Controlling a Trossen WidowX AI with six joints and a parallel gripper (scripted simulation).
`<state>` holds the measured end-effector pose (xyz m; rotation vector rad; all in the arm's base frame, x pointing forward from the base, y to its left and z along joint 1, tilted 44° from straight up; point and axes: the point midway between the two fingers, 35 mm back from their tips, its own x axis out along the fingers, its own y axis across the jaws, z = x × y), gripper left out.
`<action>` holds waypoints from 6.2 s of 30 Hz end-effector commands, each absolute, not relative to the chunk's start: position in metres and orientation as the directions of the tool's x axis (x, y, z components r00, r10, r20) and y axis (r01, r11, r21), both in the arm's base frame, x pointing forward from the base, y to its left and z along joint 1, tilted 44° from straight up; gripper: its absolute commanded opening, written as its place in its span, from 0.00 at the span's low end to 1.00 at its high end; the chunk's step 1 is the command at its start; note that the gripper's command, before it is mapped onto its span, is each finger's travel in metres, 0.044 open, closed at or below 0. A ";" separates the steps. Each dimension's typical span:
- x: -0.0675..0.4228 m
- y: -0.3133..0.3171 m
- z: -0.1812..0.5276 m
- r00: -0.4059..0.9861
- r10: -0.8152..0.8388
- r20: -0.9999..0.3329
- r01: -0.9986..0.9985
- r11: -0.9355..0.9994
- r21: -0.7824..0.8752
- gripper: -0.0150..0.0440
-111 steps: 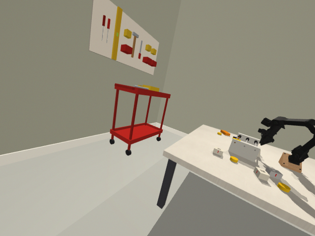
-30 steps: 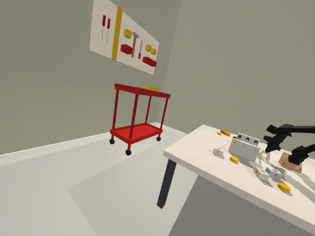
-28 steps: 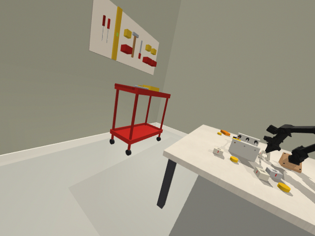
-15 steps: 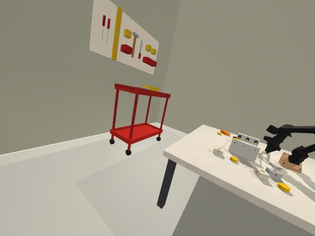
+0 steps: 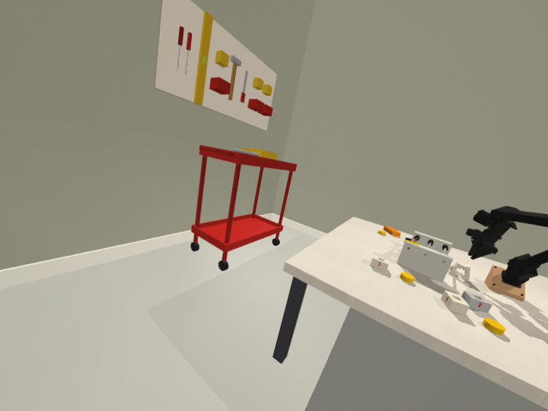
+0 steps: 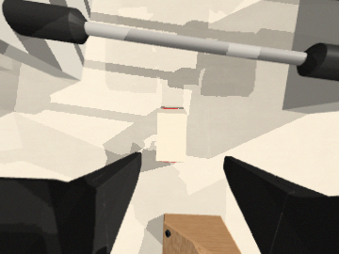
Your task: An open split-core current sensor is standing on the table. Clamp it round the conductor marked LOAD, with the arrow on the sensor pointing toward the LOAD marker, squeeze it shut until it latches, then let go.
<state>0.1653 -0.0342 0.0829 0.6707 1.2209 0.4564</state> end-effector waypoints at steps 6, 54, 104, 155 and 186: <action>0.172 -0.037 0.090 0.191 0.673 -0.715 0.569 0.517 0.639 0.80; 0.191 -0.001 0.059 0.033 0.683 -0.730 0.999 -0.034 0.013 0.80; 0.192 -0.054 0.118 0.032 0.683 -0.730 0.999 -0.034 0.012 0.25; 0.376 -0.097 0.116 0.293 0.627 -0.722 0.948 -0.290 0.132 0.25; 0.391 -0.069 0.083 0.294 0.628 -0.721 0.948 -0.290 0.134 0.25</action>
